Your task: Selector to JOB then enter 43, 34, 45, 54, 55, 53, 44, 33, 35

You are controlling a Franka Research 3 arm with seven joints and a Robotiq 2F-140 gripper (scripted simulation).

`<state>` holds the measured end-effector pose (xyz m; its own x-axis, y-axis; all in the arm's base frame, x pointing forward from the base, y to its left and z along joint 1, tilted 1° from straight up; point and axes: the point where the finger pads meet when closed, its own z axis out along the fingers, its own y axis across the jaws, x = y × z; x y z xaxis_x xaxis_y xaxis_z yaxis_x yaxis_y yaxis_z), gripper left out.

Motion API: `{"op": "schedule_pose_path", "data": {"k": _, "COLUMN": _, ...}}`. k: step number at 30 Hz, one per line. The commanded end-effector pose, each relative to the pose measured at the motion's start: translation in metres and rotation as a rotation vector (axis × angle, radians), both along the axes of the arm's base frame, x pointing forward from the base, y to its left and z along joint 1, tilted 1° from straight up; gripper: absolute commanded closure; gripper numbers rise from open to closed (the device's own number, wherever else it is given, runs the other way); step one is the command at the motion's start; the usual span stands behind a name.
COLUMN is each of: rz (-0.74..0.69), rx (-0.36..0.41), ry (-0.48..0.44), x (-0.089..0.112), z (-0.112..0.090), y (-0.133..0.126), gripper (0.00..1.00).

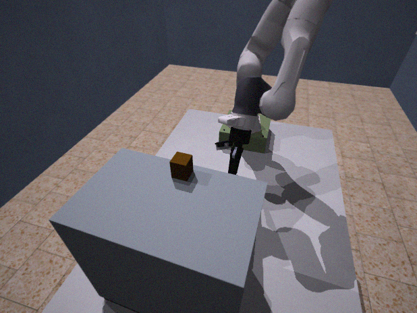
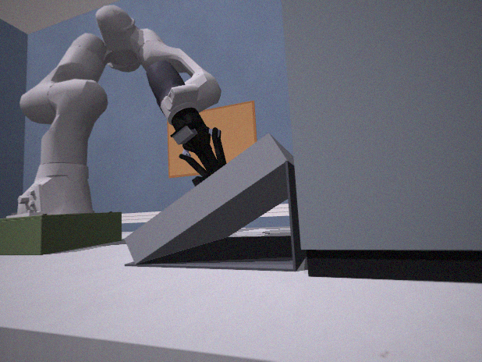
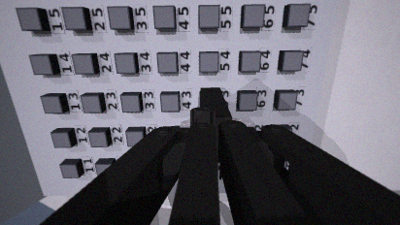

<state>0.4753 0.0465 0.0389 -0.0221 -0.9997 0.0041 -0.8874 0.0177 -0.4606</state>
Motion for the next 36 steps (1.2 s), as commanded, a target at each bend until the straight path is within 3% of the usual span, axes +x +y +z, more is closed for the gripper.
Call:
{"op": "schedule_pose_path", "data": {"k": 1, "rz": 0.005, "rx": 0.003, "ry": -0.001, "x": 0.0006, "z": -0.0003, "y": 0.0015, "gripper": 0.90}}
{"op": "schedule_pose_path", "data": {"k": 36, "rz": 0.005, "rx": 0.003, "ry": -0.001, "x": 0.0043, "z": -0.0073, "y": 0.0015, "gripper": 0.90}}
